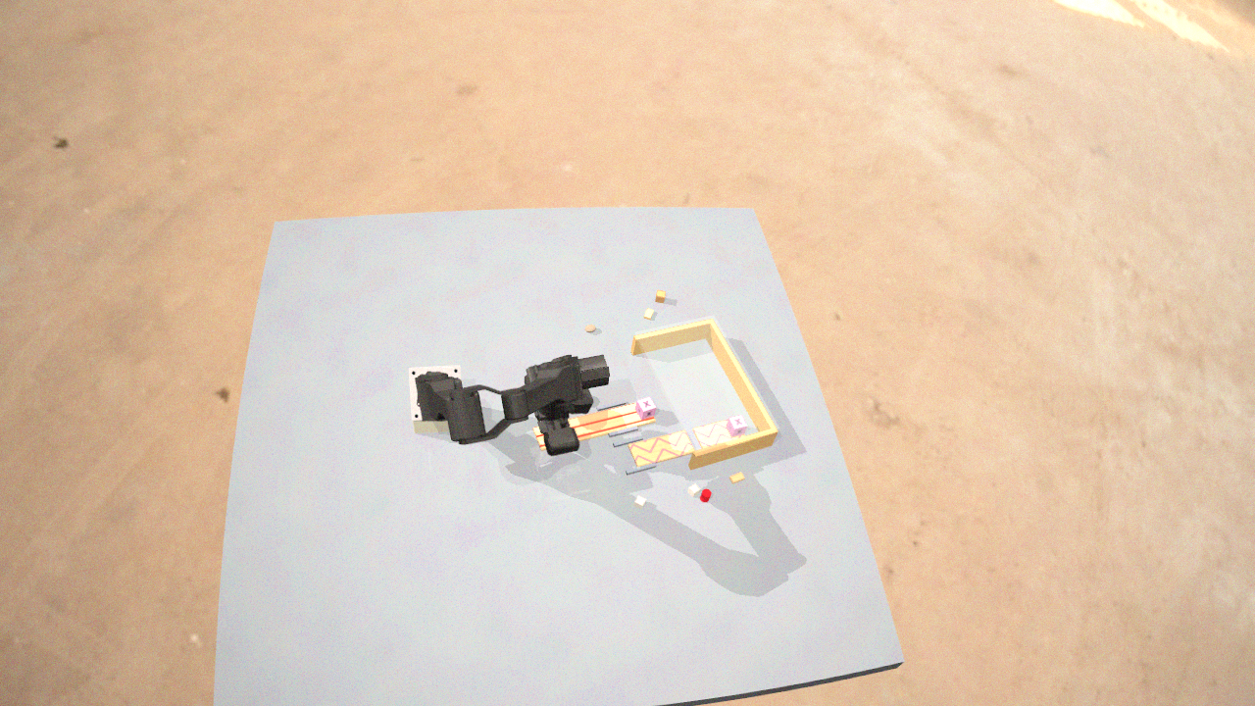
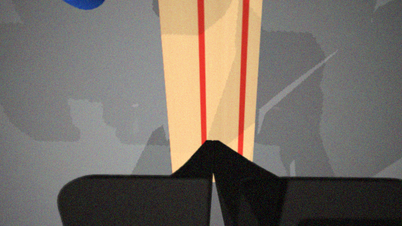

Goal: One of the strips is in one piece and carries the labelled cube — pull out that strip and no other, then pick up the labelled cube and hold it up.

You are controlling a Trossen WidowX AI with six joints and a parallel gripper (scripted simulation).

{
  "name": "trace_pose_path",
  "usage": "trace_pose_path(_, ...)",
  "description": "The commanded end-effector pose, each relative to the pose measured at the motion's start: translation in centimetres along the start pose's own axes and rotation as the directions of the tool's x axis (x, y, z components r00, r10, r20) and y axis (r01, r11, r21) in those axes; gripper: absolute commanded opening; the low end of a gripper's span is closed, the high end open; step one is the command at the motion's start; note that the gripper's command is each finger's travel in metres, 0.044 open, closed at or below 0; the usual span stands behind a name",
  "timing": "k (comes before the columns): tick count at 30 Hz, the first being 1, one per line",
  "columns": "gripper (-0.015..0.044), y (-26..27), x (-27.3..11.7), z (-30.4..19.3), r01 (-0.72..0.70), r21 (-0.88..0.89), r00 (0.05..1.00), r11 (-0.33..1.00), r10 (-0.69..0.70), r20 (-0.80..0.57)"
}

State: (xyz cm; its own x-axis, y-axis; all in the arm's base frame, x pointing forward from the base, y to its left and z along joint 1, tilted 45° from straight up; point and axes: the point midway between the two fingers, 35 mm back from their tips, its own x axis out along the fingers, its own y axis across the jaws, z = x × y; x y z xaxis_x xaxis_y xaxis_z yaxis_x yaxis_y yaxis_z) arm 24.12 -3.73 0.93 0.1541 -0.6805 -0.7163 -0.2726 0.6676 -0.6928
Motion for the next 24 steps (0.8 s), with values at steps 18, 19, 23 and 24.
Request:
trace_pose_path(18, 0.0000, 0.07, 0.45, -1.83, 0.004, -0.019, 1.000, 1.000, -0.005, -0.027)
trace_pose_path(19, 0.0000, 0.07, 0.45, -1.83, 0.004, -0.019, 1.000, 1.000, -0.005, -0.027)
trace_pose_path(23, 0.0000, 0.07, 0.45, -1.83, 0.004, -0.019, 1.000, 1.000, -0.005, -0.027)
trace_pose_path(24, 0.0000, 0.07, 0.45, -1.83, 0.004, -0.019, 1.000, 1.000, -0.005, -0.027)
